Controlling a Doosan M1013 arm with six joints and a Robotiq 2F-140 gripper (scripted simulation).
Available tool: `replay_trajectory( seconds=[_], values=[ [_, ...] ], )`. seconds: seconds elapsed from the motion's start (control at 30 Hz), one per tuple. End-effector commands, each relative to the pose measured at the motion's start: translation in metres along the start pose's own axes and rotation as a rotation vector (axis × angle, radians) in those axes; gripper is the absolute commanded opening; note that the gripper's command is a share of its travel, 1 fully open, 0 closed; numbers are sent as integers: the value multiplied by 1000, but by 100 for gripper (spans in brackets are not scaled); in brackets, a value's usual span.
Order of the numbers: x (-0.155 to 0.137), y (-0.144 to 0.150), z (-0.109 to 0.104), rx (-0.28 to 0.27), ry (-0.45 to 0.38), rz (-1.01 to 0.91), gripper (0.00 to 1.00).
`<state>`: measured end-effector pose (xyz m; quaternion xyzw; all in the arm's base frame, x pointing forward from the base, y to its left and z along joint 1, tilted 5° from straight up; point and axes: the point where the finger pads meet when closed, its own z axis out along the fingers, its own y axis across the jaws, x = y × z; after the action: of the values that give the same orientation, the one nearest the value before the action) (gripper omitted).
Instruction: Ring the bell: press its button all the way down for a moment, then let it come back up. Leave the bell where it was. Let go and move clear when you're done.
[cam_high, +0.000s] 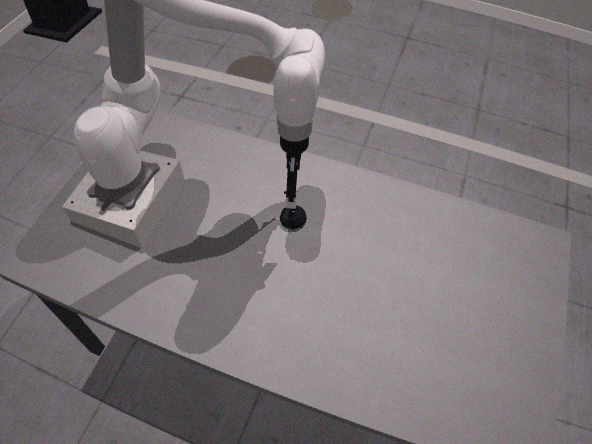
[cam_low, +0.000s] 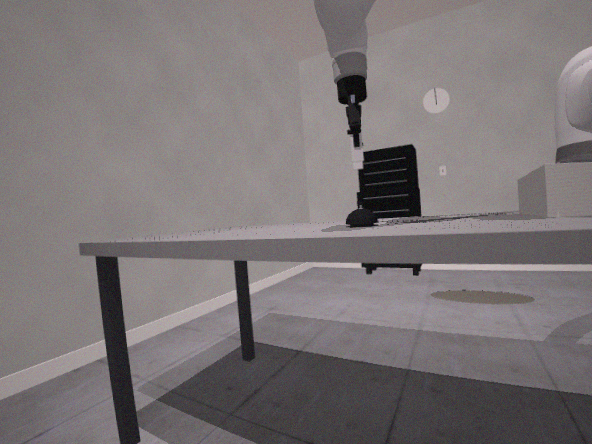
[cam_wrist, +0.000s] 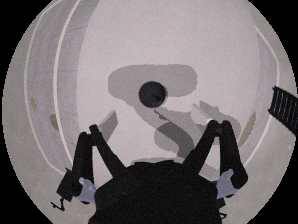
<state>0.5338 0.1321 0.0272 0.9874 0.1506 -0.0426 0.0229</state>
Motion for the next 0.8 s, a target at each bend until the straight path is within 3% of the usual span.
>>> replay_trajectory(
  seconds=[0.0,0.03,0.07,0.77],
  values=[
    [1,-1,0,18,7,3,100],
    [1,-1,0,18,7,3,100],
    [1,-1,0,18,7,3,0],
    [1,-1,0,18,7,3,0]
  ],
)
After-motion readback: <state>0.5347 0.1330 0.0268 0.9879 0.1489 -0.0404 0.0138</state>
